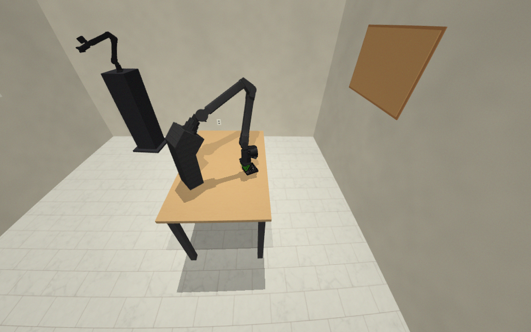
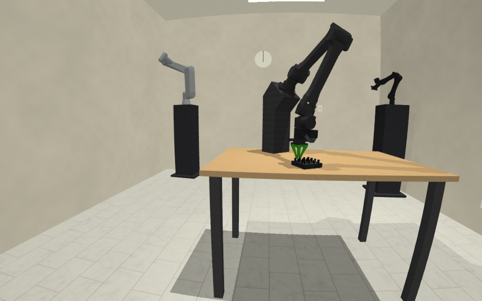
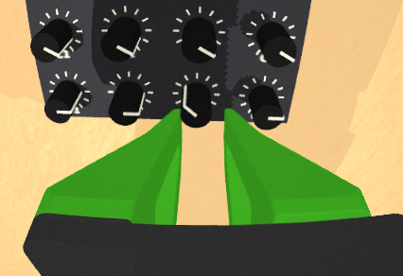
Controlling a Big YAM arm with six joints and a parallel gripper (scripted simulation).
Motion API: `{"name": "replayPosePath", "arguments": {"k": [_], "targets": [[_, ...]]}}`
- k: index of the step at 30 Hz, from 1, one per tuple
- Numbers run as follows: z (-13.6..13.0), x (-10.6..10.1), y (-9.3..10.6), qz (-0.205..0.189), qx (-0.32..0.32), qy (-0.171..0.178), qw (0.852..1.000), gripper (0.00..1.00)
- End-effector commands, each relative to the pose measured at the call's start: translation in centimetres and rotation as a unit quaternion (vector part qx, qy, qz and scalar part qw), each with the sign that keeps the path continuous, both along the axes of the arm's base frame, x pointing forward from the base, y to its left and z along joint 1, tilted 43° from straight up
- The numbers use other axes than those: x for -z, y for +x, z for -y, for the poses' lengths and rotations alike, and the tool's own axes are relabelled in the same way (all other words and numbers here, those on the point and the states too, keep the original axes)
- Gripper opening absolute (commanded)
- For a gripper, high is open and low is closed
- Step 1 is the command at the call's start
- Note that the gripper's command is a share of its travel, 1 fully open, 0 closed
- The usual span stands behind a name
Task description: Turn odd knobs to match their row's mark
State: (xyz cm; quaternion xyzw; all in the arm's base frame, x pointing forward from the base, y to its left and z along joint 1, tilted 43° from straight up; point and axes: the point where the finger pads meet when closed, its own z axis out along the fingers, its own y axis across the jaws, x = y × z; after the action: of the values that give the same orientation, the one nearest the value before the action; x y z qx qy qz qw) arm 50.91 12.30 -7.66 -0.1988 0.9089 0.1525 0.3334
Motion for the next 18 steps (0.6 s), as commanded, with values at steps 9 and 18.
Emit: {"name": "replayPosePath", "arguments": {"k": [9,18], "targets": [[-0.59,-0.13,0.45,0.006,-0.001,0.004,1.000,0.03],[-0.59,-0.13,0.45,0.006,-0.001,0.004,1.000,0.03]]}}
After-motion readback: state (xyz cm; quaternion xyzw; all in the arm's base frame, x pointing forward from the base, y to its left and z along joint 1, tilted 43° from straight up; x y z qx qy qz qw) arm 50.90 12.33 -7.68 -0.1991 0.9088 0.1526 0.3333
